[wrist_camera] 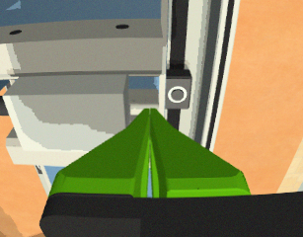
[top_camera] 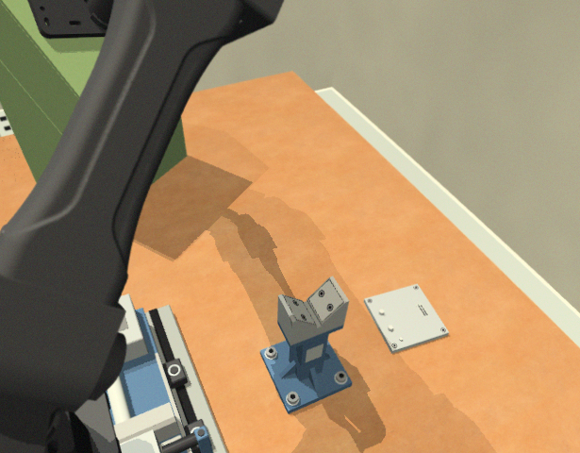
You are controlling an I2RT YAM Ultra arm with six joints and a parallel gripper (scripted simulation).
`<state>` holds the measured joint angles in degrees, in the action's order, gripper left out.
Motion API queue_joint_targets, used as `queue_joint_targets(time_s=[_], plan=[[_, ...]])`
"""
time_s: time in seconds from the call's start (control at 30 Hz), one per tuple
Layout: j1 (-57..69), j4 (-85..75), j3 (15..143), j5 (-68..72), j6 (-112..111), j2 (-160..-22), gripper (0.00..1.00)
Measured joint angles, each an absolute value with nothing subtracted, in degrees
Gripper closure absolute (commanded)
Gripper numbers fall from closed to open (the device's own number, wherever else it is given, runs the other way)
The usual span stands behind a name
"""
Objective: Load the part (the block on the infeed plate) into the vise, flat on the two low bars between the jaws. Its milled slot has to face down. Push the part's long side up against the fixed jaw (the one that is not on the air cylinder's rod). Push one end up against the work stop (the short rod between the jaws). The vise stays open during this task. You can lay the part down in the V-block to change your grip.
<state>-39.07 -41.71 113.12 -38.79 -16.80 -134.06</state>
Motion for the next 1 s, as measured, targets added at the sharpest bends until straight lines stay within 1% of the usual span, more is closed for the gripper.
queue_joint_targets(time_s=[1.0], plan=[[-38.39, -40.86, 111.55, -38.35, -16.03, -132.73, 1.00]])
